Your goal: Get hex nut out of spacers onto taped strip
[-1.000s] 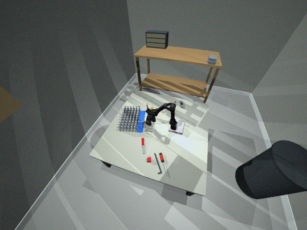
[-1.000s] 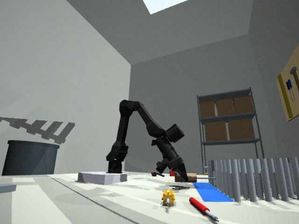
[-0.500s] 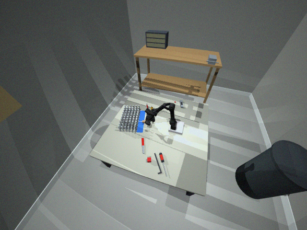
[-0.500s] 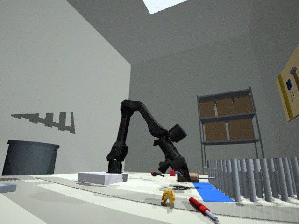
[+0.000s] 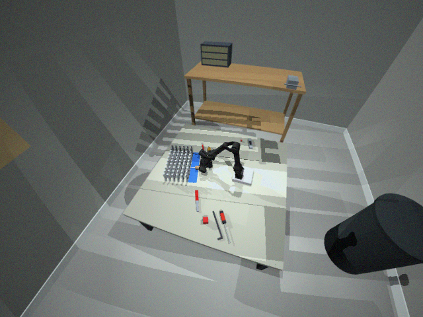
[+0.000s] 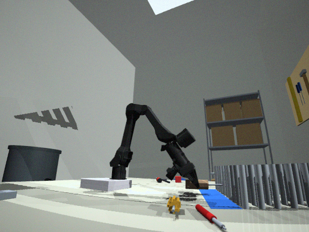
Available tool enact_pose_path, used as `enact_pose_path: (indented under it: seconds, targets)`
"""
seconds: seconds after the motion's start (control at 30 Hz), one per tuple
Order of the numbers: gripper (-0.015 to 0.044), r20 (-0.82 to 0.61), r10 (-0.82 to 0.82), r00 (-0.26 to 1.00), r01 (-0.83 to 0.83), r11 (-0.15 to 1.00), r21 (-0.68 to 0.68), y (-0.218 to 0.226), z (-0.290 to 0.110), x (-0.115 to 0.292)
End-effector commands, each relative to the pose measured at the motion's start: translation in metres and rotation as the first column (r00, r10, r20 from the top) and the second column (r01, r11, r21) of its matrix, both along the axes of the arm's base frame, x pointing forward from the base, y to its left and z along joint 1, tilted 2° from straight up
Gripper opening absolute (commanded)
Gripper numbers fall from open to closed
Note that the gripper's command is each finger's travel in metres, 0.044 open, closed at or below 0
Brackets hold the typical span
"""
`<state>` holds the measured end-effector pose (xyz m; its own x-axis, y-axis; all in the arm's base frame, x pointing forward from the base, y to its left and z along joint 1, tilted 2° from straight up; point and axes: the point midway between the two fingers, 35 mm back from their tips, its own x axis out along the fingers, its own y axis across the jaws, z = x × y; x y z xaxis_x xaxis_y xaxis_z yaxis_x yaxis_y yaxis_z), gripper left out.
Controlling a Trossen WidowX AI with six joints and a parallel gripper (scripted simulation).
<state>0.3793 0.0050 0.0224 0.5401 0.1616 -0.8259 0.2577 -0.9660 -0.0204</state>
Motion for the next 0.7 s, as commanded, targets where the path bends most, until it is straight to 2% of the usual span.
enact_pose_path:
  seconds: [0.0, 0.67]
  targets:
    - [0.0, 0.013, -0.007, 1.0, 0.007, 1.0, -0.001, 0.0, 0.004, 0.007]
    - [0.0, 0.013, -0.007, 1.0, 0.007, 1.0, -0.001, 0.0, -0.006, 0.007]
